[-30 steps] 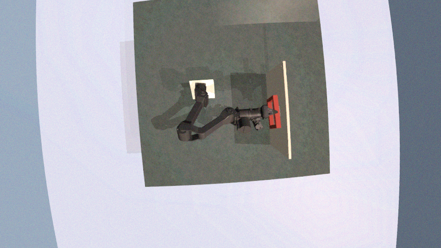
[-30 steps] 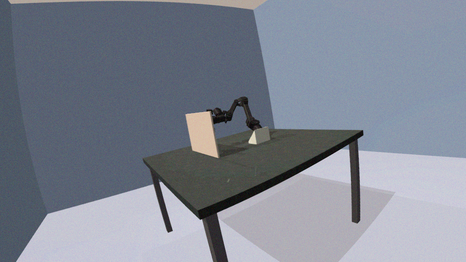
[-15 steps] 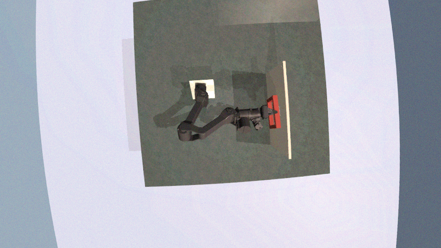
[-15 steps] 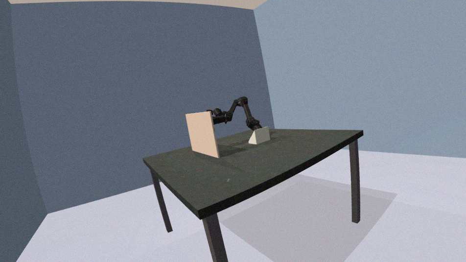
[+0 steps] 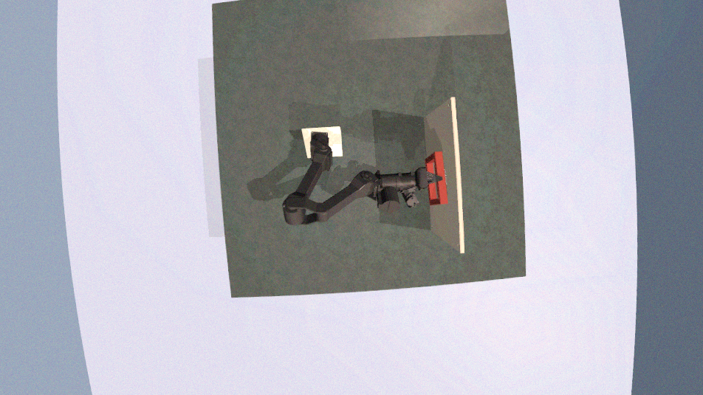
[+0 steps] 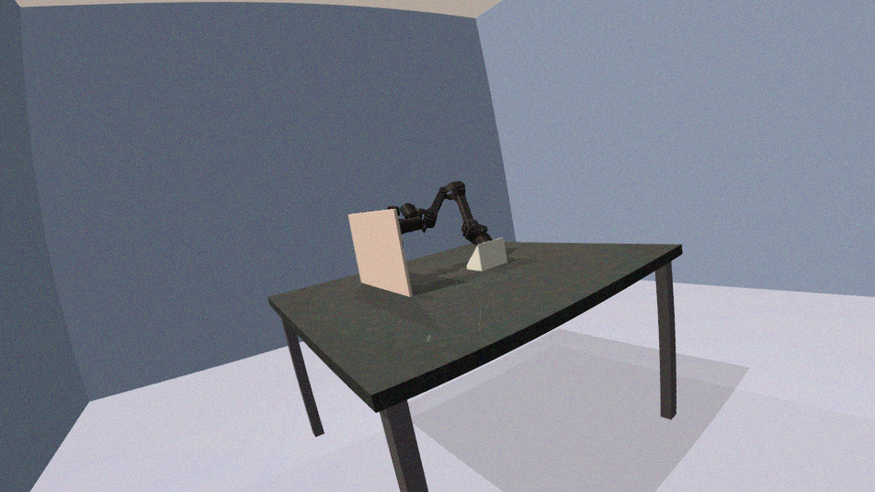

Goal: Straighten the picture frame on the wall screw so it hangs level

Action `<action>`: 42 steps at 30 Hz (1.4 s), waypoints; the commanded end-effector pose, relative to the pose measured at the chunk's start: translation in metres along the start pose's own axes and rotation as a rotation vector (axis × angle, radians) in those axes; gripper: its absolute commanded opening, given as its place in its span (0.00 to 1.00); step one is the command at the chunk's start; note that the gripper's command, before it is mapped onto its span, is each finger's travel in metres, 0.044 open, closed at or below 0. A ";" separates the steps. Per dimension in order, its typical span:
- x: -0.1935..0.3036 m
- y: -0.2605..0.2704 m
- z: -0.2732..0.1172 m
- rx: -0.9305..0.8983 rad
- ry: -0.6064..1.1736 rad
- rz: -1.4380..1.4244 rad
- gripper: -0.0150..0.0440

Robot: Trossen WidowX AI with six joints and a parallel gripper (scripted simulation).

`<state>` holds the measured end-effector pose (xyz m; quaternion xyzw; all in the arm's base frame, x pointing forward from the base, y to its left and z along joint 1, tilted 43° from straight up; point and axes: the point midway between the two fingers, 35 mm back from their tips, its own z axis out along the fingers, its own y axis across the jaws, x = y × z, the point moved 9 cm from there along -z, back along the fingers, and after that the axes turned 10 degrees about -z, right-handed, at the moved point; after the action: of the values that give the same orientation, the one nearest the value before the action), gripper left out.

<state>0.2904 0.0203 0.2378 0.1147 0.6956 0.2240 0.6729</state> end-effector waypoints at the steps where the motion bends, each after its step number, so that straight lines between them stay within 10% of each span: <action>1: 0.000 0.000 0.000 0.000 0.000 0.004 0.25; 27: 0.000 -0.002 0.000 0.000 0.001 0.171 0.25; 37: 0.000 -0.002 0.000 0.002 0.001 0.156 0.69; 42: -0.002 -0.002 -0.006 0.002 0.001 0.148 0.69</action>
<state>0.2899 0.0187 0.2376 0.1692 0.6845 0.2755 0.6534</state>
